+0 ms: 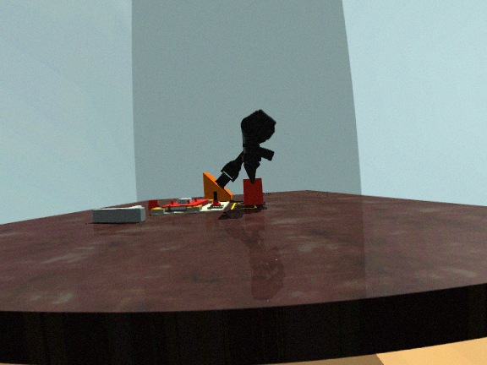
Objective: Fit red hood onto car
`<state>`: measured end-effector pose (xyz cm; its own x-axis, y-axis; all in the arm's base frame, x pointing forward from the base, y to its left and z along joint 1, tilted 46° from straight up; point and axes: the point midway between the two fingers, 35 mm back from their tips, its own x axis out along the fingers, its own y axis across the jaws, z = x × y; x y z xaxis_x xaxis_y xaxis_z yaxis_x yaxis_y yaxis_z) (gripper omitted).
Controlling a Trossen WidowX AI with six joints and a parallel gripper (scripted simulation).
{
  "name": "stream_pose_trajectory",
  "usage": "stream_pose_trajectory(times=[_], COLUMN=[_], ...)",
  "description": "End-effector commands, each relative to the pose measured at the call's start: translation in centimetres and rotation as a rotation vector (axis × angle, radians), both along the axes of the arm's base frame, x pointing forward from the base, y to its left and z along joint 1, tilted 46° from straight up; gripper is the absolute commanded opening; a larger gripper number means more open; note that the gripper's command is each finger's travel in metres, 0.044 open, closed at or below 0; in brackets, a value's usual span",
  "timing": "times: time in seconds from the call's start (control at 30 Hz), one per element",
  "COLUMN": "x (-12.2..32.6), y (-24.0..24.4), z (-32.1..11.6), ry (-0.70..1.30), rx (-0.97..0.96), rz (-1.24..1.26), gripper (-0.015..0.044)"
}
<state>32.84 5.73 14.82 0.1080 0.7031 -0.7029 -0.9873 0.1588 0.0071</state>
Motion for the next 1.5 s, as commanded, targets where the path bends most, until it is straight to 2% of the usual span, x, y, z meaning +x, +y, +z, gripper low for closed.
stream_pose_trajectory(times=[0.0,0.53,0.93,1.47], x=[-0.3,-1.0,-1.7,-1.6], y=[0.1,-0.1,-5.4,-5.1], z=[0.1,0.3,5.4,5.2], ry=[-0.001,-0.001,0.002,-0.008], rx=[0.002,0.002,-0.001,-0.003], rz=[-0.003,-0.003,-0.003,-0.012], gripper=[0.0,0.0,0.0,0.0])
